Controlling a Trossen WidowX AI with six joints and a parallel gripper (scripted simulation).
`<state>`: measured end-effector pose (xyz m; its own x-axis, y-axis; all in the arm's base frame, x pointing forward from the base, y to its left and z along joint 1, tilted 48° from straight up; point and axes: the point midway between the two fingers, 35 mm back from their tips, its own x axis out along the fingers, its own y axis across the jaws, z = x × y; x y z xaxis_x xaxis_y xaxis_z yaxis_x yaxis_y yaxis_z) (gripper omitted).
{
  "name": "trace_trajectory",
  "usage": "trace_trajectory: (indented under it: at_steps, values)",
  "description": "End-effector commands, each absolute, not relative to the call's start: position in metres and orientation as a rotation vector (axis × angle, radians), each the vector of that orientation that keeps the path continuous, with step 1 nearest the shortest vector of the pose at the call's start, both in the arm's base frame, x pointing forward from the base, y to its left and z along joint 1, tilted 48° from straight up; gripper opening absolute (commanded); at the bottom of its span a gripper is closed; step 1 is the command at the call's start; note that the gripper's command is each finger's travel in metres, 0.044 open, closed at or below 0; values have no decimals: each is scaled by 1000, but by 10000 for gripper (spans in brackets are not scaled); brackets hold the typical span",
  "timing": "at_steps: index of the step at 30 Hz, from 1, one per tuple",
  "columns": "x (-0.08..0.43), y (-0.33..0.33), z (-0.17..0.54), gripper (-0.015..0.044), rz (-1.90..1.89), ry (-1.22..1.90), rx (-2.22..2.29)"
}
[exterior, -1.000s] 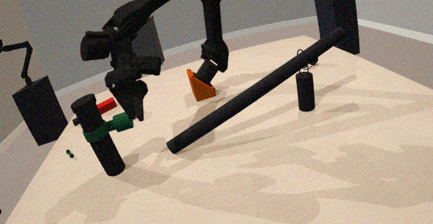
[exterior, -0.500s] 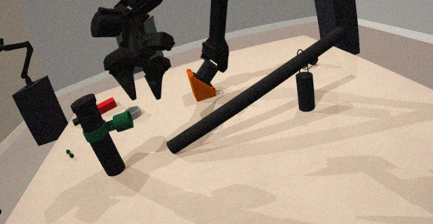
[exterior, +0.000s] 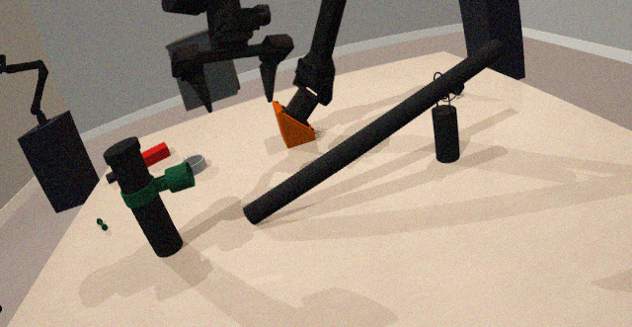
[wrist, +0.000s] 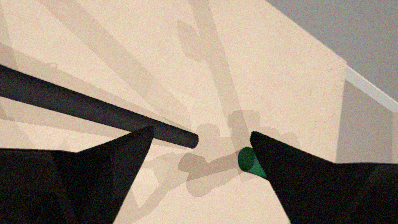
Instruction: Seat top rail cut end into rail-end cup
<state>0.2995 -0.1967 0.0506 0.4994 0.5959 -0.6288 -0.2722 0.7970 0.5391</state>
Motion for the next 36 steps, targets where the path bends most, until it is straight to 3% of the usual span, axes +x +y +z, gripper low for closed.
trace_trajectory:
  at_steps: [1,18,31,36]
  values:
    - [287,-185,92,440,276,1067,844]
    - [291,-175,89,440,219,1154,982]
    - [307,-100,73,440,-659,1788,1770]
    - [307,-99,73,440,-678,1794,1777]
